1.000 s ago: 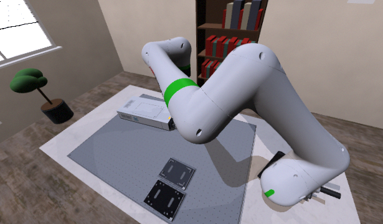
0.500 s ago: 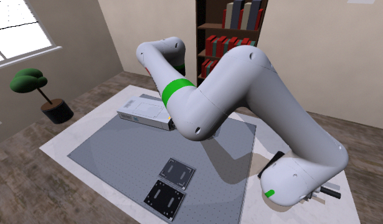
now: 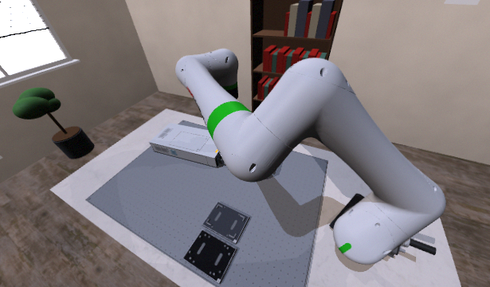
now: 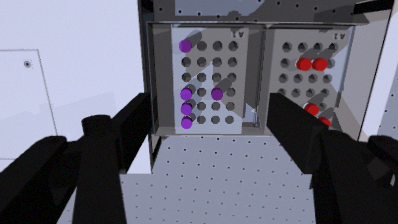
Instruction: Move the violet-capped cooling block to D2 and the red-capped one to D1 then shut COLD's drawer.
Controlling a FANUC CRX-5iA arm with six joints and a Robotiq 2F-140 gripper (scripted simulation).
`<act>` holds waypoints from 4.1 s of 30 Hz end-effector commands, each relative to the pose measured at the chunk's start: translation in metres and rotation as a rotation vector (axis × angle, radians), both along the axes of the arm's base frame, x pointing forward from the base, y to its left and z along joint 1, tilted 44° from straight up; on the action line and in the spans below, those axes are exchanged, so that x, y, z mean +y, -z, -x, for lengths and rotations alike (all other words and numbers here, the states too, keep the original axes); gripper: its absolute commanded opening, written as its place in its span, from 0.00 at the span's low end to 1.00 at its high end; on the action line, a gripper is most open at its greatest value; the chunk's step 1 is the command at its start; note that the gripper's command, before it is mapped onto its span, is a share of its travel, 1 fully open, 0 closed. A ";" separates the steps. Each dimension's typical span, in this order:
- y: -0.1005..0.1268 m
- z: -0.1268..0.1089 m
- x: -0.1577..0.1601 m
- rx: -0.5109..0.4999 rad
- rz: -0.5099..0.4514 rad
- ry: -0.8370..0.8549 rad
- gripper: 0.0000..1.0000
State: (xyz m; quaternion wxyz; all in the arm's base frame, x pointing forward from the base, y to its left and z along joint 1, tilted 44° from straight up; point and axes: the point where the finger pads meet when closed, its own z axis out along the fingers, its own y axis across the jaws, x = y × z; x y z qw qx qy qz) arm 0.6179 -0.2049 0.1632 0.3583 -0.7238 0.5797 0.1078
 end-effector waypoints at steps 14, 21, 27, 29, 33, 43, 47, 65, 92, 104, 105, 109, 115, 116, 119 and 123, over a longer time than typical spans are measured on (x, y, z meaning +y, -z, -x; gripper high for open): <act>0.013 -0.003 0.010 -0.001 0.001 0.001 0.66; 0.020 -0.005 0.016 -0.001 0.001 0.001 0.66; 0.024 -0.006 0.020 -0.001 0.001 0.001 0.66; 0.026 -0.006 0.021 -0.001 0.001 0.001 0.66; 0.029 -0.008 0.025 -0.001 0.001 0.001 0.66; 0.037 -0.010 0.032 -0.001 0.001 0.001 0.66; 0.041 -0.011 0.035 -0.001 0.001 0.001 0.66; 0.055 -0.016 0.047 -0.001 0.001 0.001 0.66; 0.074 -0.023 0.064 -0.001 0.001 0.001 0.66; 0.076 -0.024 0.066 -0.001 0.001 0.001 0.66; 0.076 -0.024 0.066 -0.001 0.001 0.001 0.66; 0.076 -0.024 0.066 -0.001 0.001 0.001 0.61; 0.076 -0.024 0.066 -0.001 0.001 0.001 0.54; 0.076 -0.024 0.066 -0.001 0.001 0.001 0.52; 0.076 -0.024 0.066 -0.001 0.001 0.001 0.48; 0.076 -0.024 0.066 -0.001 0.001 0.001 0.42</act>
